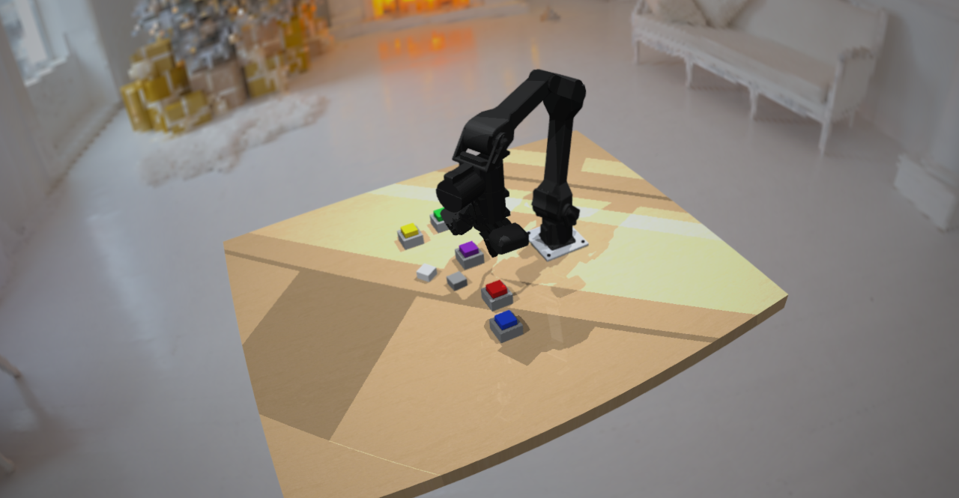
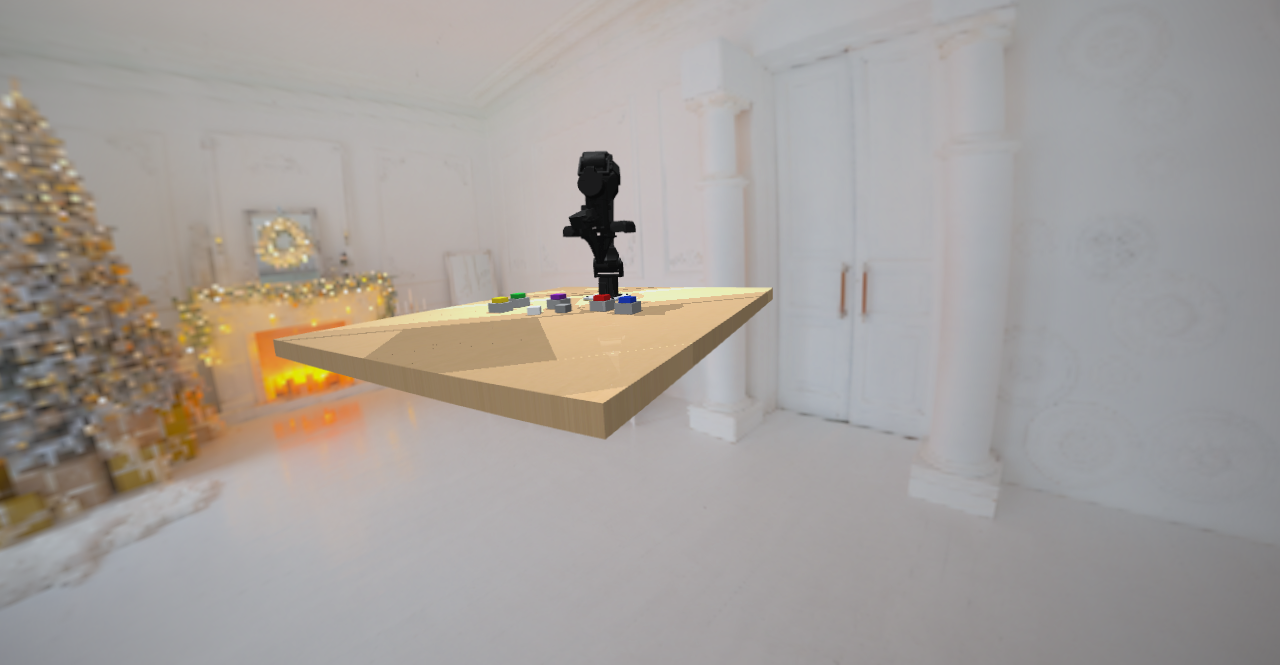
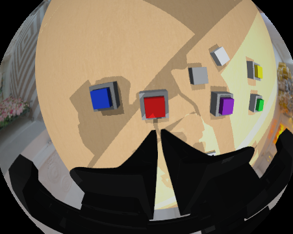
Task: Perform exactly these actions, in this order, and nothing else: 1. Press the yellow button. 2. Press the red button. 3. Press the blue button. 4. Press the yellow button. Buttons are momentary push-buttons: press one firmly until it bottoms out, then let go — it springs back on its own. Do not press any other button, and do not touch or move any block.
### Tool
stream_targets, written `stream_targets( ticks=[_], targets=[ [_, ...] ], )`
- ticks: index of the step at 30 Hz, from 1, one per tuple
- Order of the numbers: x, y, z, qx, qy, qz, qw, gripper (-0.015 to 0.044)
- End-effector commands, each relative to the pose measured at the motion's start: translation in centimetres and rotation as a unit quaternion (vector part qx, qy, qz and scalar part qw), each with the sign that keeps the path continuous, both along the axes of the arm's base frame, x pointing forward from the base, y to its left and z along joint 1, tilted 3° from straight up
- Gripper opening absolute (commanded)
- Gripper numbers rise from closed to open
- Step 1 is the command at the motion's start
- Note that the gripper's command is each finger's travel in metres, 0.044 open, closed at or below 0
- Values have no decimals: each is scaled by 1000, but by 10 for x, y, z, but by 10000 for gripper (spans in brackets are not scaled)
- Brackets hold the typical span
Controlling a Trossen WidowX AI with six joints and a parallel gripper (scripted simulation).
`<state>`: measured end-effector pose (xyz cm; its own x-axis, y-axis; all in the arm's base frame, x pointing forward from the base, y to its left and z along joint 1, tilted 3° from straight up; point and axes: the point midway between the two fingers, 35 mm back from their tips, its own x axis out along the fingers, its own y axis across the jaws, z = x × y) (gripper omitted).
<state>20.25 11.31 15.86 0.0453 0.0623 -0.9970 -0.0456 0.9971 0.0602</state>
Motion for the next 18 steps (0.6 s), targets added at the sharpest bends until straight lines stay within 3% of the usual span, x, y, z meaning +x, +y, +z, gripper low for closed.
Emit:
stream_targets(
  ticks=[1, 8, 15, 18],
  targets=[
    [-1, 0, 7, -3, 2, 2, 1000, 20],
    [18, 85, 14, 1, 1, 2, 1000, 20],
    [19, 88, 12, 2, 1, 2, 1000, 20],
    [21, 91, -17, 2, 1, 2, 1000, 20]
  ],
)
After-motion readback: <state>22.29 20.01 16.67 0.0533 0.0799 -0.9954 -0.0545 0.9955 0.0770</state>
